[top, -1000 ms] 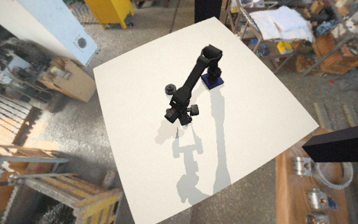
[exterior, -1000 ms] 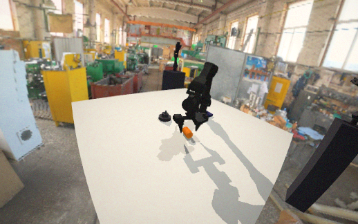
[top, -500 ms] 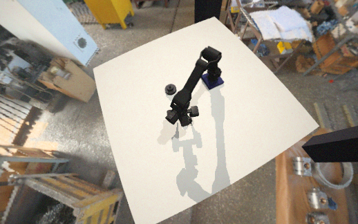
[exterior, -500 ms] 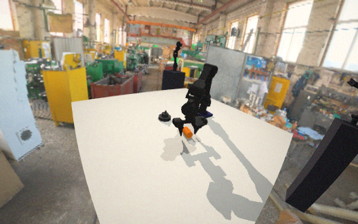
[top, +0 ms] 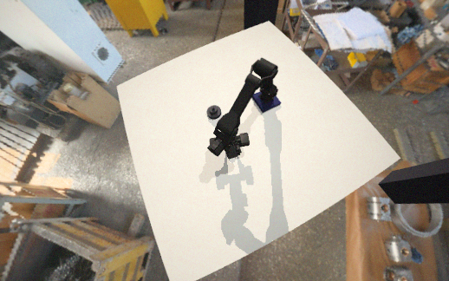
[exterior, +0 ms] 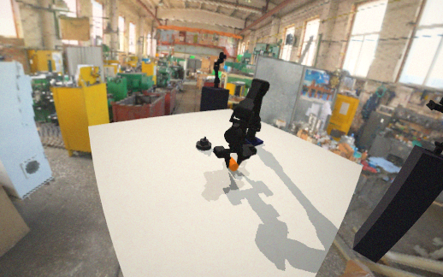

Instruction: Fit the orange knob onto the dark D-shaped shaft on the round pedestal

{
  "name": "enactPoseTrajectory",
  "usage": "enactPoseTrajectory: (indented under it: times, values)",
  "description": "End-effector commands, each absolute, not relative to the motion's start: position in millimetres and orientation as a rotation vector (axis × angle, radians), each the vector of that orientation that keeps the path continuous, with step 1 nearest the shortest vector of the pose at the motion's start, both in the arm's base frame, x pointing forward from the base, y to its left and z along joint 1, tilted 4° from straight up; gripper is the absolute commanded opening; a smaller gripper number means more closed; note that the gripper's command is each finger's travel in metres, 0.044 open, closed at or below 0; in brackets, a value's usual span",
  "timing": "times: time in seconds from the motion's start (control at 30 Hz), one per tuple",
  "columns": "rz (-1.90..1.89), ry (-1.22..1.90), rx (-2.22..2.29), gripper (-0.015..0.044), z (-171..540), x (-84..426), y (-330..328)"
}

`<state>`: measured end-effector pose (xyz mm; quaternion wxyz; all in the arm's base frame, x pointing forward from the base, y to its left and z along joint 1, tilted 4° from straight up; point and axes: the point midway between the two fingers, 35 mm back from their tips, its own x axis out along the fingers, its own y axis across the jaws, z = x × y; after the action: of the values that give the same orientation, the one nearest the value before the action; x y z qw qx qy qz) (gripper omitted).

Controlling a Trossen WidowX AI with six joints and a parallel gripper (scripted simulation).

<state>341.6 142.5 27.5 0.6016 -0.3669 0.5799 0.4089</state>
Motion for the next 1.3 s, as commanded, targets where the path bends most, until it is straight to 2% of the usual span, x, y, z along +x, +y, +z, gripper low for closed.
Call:
enactPoseTrajectory:
  times: [0.0, 0.2, 1.27]
  values:
    - [0.950, 1.347, -0.842, 0.0213, 26.0, 340.1, 143.1]
    - [0.950, 1.347, -0.842, 0.0179, 26.0, 340.1, 143.1]
    - [1.055, 0.971, -0.600, 0.0179, 39.7, 332.2, 119.4]
